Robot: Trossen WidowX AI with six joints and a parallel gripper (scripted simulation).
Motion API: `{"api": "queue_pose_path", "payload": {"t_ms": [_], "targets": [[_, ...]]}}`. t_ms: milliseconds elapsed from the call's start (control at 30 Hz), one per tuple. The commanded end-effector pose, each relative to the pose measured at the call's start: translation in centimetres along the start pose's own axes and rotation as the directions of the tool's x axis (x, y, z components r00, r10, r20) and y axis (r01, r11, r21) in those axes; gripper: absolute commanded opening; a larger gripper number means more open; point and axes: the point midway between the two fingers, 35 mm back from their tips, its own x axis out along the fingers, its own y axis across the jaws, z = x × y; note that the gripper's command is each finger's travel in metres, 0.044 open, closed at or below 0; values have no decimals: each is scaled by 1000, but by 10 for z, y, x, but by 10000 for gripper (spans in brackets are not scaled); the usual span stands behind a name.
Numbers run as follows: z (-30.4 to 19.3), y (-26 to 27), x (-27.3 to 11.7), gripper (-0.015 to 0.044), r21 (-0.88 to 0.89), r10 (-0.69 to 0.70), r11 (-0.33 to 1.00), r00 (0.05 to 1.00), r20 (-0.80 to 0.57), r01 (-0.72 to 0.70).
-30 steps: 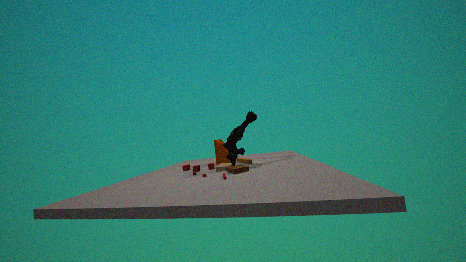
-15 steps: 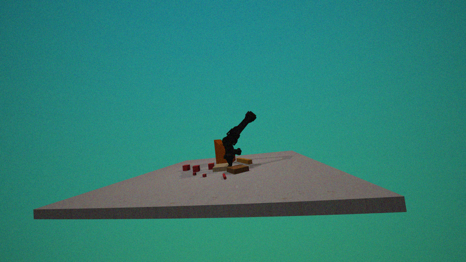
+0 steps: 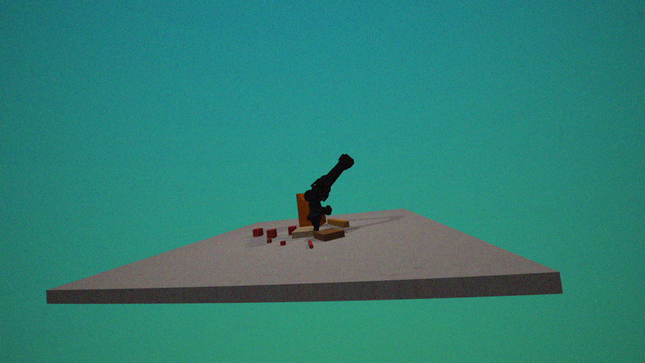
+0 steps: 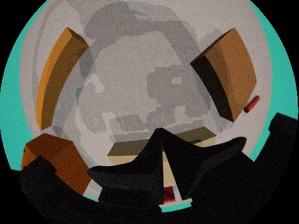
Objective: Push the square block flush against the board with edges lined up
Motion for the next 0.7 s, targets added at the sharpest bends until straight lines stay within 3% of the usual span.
{"api": "queue_pose_path", "payload": {"t_ms": [0,667], "targets": [[1,0,0,0,-5,-1,1000,1000,-1,1],[32,-1,0,0,-5,-1,1000,1000,-1,1]]}}
